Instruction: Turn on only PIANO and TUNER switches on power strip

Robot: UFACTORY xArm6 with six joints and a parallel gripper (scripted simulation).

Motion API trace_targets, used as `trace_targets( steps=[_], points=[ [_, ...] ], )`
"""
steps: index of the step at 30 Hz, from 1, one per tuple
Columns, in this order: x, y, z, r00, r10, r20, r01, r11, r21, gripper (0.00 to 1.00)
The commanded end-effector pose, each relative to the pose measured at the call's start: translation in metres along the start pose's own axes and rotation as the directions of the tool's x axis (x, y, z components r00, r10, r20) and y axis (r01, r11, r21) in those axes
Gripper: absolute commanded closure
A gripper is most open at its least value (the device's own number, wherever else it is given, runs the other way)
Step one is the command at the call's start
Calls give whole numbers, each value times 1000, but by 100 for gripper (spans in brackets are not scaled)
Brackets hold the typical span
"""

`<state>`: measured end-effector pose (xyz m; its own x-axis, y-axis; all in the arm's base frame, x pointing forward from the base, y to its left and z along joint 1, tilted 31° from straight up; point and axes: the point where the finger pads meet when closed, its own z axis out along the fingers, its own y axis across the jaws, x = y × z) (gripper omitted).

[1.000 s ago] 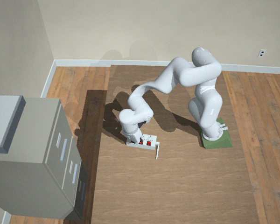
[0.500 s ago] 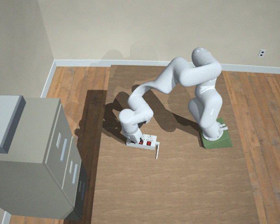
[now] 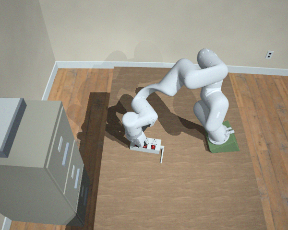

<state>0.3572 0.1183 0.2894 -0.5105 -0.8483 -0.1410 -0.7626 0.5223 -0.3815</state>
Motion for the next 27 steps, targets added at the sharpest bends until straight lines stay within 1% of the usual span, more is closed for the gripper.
trace_targets(
  steps=[1, 13, 14, 27],
  points=[
    [-1, -1, -1, 1000, 1, 3, -1, 1000, 2, 100],
    [-1, -1, -1, 1000, 1, 3, -1, 1000, 2, 100],
    [-1, -1, -1, 1000, 1, 3, -1, 1000, 2, 0],
    [-1, -1, -1, 1000, 1, 3, -1, 1000, 2, 0]
  ],
)
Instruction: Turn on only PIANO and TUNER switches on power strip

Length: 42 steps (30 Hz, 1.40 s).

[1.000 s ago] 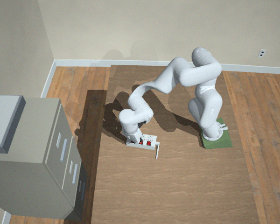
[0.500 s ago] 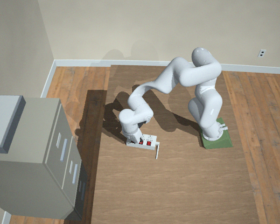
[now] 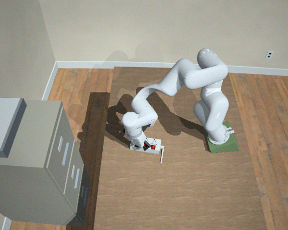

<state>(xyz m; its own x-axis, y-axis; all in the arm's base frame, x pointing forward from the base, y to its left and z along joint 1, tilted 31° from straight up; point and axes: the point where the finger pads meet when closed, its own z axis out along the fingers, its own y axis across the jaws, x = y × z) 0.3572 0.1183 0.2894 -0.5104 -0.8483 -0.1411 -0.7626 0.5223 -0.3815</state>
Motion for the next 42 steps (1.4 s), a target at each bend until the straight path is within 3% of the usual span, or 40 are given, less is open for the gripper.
trace_targets(
  steps=[1, 15, 17, 19, 22, 23, 27, 30, 42],
  points=[
    [-1, -1, -1, 1000, 1, 3, -1, 1000, 2, 0],
    [0, -1, -1, 1000, 1, -1, -1, 1000, 1, 0],
    [8, 0, -1, 998, 6, -68, -7, 1000, -10, 0],
    [25, 1, -4, 979, 19, -203, -23, 999, -21, 0],
    [25, 1, -4, 979, 19, -203, -23, 999, -21, 0],
    [34, 0, -7, 964, 26, -266, -33, 999, -21, 0],
    [34, 0, -7, 964, 26, -266, -33, 999, -21, 0],
    [44, -1, -12, 941, 37, -336, -45, 999, -17, 0],
    [44, -1, -12, 941, 37, -336, -45, 999, -17, 0]
  ],
)
